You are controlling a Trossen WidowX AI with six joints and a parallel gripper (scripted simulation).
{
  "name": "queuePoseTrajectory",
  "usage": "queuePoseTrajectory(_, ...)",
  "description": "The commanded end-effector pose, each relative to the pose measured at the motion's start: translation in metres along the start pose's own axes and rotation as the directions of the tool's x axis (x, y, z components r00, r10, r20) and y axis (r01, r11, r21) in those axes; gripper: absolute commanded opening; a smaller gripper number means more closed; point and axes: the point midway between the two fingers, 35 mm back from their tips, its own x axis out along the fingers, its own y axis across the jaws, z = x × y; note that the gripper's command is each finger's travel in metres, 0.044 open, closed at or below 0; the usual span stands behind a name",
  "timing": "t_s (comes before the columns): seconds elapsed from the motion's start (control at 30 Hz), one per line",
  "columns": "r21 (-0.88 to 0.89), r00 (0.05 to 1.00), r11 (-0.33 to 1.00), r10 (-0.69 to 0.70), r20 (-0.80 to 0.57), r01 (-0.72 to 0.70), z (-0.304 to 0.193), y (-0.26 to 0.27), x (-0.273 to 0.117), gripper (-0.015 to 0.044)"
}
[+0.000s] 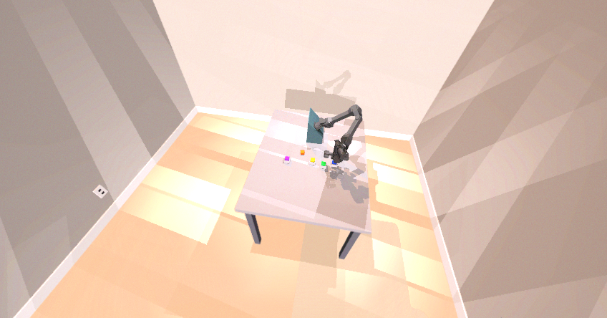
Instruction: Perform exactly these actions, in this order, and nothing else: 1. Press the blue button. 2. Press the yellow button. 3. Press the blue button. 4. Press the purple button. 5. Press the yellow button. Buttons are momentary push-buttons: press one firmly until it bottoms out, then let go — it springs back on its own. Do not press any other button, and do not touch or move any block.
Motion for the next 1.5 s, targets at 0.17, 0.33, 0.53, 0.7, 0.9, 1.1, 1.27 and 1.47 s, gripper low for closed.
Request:
queuePoseTrajectory(0.17, 0.0, 1.0, 1.0, -0.001, 0.0, 0.001, 0.0, 0.0, -0.003, 0.002)
queuePoseTrajectory(0.33, 0.003, 1.0, 1.0, -0.006, 0.0, 0.006, 0.0, -0.001, -0.034, 0.002)
queuePoseTrajectory(0.53, 0.003, 1.0, 1.0, -0.01, 0.0, 0.01, 0.001, -0.001, -0.085, 0.002)
queuePoseTrajectory(0.7, 0.003, 1.0, 1.0, -0.008, 0.0, 0.008, 0.0, -0.001, -0.095, 0.002)
queuePoseTrajectory(0.9, 0.083, 0.999, 0.996, -0.036, 0.024, 0.034, 0.022, -0.04, -0.102, 0.002)
queuePoseTrajectory(1.1, 0.106, 0.997, 0.992, -0.067, 0.034, 0.063, 0.052, -0.101, -0.111, 0.002)
queuePoseTrajectory(1.27, 0.085, 0.996, 0.993, -0.083, 0.029, 0.08, 0.07, -0.171, -0.118, 0.002)
queuePoseTrajectory(1.47, 0.055, 0.997, 0.996, -0.076, 0.016, 0.075, 0.07, -0.262, -0.12, 0.002)
